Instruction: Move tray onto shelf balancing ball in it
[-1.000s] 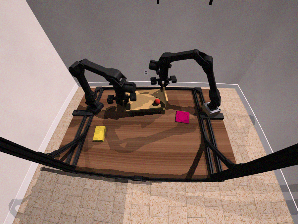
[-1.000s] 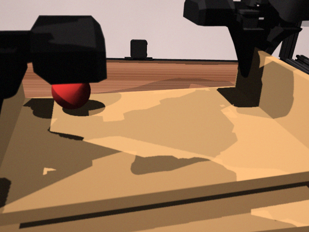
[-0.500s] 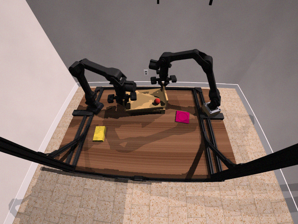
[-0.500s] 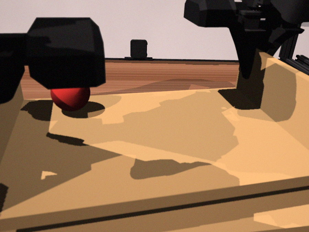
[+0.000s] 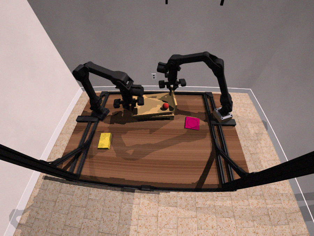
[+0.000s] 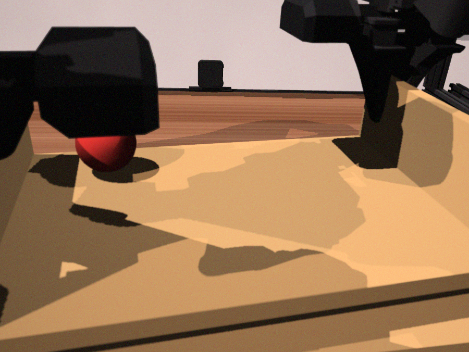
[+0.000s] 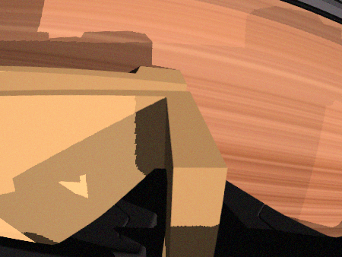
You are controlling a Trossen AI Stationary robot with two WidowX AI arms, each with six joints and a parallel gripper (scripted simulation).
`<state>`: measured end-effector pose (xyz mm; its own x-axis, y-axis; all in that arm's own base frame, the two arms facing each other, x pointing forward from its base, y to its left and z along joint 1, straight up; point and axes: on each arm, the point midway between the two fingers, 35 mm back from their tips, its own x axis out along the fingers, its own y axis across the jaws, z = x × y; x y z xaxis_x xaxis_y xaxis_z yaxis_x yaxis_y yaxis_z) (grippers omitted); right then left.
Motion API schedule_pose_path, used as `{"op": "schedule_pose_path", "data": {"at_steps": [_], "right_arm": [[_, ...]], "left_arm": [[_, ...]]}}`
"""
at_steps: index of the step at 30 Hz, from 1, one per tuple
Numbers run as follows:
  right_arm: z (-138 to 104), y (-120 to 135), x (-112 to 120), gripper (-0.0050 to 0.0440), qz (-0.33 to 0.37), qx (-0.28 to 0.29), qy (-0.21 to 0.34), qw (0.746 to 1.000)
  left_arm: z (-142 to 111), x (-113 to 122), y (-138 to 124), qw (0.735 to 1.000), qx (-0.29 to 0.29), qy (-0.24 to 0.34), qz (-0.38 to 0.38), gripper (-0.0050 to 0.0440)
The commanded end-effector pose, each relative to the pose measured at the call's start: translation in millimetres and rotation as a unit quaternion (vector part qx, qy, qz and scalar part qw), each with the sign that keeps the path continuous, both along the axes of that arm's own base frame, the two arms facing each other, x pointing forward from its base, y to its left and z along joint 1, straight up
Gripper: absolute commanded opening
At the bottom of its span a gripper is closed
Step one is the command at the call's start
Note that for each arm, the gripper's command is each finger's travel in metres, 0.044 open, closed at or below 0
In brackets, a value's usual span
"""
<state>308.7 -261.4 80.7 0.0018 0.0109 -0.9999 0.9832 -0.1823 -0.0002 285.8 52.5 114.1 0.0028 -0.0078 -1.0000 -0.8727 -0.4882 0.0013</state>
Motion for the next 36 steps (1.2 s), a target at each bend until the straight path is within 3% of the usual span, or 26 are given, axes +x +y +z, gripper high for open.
{"op": "schedule_pose_path", "data": {"at_steps": [1,6,36], "right_arm": [[0.0,-2.1,0.0,0.0020,0.001,0.006,-0.004,1.000],[4.9,-2.9,-0.1,0.0020,0.001,-0.017,0.006,1.000],[0.5,-5.7,-1.3,0.0020,0.001,-0.005,0.000,1.000]], "left_arm": [[2.5,-1.1,1.8,1.000,-0.008,-0.002,0.001,0.0020],[-2.4,-1.5,2.5,1.000,0.016,0.005,0.001,0.0020],[-1.5,-2.4,5.4,1.000,0.003,0.001,0.001,0.0020]]}}
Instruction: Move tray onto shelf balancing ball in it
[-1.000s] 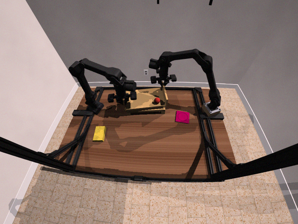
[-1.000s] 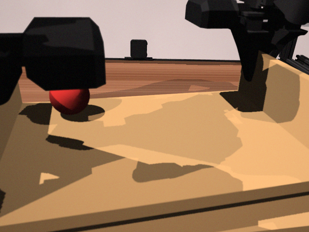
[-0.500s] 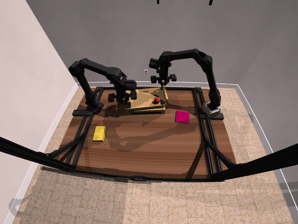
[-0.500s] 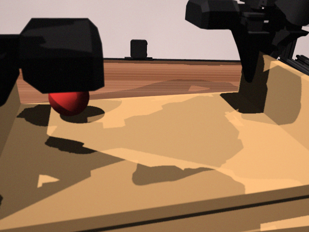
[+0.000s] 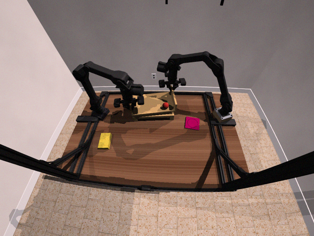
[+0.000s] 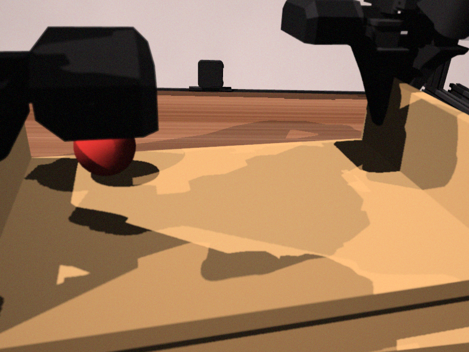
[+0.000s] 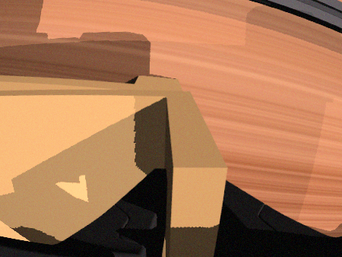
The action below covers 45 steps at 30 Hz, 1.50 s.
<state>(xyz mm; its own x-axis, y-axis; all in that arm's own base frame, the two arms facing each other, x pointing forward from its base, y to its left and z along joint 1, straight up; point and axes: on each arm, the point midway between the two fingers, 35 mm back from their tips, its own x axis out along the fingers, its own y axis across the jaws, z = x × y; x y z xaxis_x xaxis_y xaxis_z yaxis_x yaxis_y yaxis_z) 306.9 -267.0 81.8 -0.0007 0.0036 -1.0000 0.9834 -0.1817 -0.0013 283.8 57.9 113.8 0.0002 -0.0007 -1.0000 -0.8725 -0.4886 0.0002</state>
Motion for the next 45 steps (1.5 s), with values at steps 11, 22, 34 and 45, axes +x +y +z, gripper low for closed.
{"op": "schedule_pose_path", "data": {"at_steps": [11,22,34,45], "right_arm": [[-4.2,-0.1,0.6,0.0020,0.001,-0.002,0.001,1.000],[-8.9,0.1,0.6,0.0020,0.001,-0.004,0.000,1.000],[-9.1,0.1,0.5,0.0020,0.001,-0.004,0.000,1.000],[-14.1,-0.1,0.6,0.0020,0.001,-0.002,0.001,1.000]], "left_arm": [[-5.4,-0.5,0.0,1.000,0.001,-0.001,0.001,0.0020],[-9.7,-0.3,-0.2,1.000,0.002,0.001,0.001,0.0020],[-11.6,-0.3,-0.2,1.000,0.002,0.001,0.001,0.0020],[-15.2,-0.5,-0.1,1.000,0.001,0.000,0.001,0.0020]]}}
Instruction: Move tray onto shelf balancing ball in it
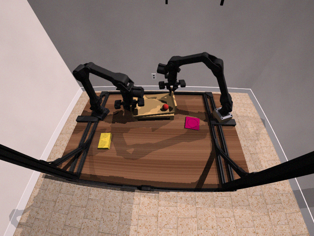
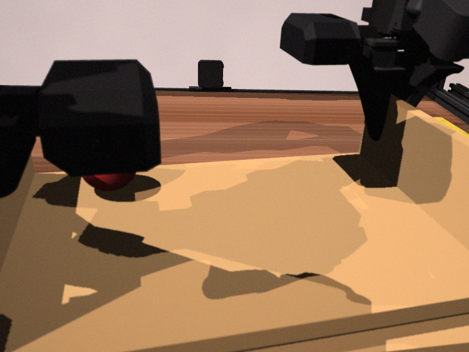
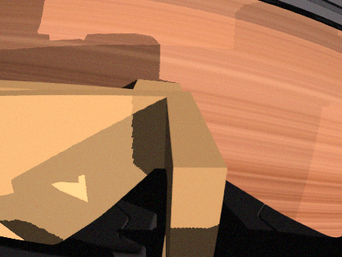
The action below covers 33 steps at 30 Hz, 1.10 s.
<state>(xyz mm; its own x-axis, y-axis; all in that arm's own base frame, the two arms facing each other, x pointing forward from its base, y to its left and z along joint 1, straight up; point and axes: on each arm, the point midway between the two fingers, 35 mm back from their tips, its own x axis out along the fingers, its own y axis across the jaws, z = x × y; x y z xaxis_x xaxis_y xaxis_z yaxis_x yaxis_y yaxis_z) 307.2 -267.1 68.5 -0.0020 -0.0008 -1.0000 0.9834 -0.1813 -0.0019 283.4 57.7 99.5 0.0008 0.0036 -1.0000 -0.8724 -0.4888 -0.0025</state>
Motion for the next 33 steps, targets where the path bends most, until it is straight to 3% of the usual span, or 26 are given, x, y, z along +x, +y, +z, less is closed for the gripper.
{"op": "schedule_pose_path", "data": {"at_steps": [1,33], "right_arm": [[-0.8,0.1,0.3,0.0020,0.001,0.000,0.000,1.000],[-6.8,0.2,0.4,0.0020,0.001,-0.001,0.001,1.000]], "left_arm": [[-0.9,-0.1,0.1,1.000,-0.001,0.000,0.001,0.0020],[-7.9,0.0,-0.1,1.000,0.000,0.000,0.001,0.0020]]}}
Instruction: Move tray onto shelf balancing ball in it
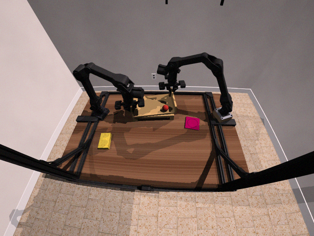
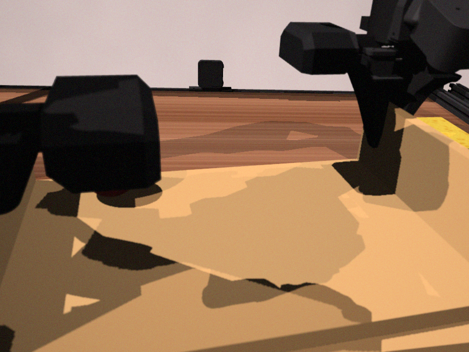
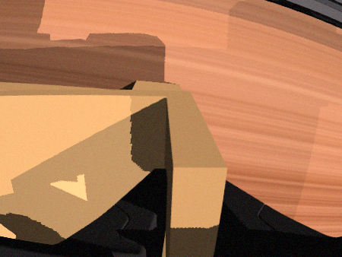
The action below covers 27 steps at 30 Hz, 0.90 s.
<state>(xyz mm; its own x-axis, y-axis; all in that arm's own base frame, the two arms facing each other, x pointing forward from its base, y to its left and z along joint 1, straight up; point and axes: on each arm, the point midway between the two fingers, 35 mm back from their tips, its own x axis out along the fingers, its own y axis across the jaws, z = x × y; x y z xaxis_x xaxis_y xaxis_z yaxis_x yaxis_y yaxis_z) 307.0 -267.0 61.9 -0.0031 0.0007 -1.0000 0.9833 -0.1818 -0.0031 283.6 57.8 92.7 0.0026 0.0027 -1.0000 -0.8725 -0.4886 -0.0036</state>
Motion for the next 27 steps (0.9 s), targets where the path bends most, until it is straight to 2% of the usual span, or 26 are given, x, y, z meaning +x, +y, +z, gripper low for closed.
{"op": "schedule_pose_path", "data": {"at_steps": [1,6,17,19,24,27], "right_arm": [[-0.3,0.1,0.6,0.0020,0.001,-0.002,0.000,1.000],[-1.2,-0.2,0.3,0.0020,0.001,0.001,-0.002,1.000],[-0.6,-0.2,0.1,0.0284,0.000,-0.001,0.000,1.000],[-0.6,-0.2,0.1,0.0284,0.000,-0.001,0.000,1.000],[-0.6,-0.2,0.1,0.0400,0.000,-0.001,0.000,1.000],[-0.6,-0.2,0.1,0.0400,0.000,-0.001,0.000,1.000]], "left_arm": [[-1.1,-0.2,-0.2,1.000,0.001,0.001,0.001,0.0020],[-0.2,-0.2,0.2,1.000,-0.002,0.001,0.001,0.0020],[-0.5,-0.2,0.0,1.000,0.000,0.001,0.000,0.0284],[-0.5,-0.2,0.0,1.000,0.000,0.001,0.000,0.0284],[-0.5,-0.2,0.0,1.000,0.000,0.001,0.000,0.0400],[-0.5,-0.2,0.0,1.000,0.000,0.001,0.000,0.0400]]}}
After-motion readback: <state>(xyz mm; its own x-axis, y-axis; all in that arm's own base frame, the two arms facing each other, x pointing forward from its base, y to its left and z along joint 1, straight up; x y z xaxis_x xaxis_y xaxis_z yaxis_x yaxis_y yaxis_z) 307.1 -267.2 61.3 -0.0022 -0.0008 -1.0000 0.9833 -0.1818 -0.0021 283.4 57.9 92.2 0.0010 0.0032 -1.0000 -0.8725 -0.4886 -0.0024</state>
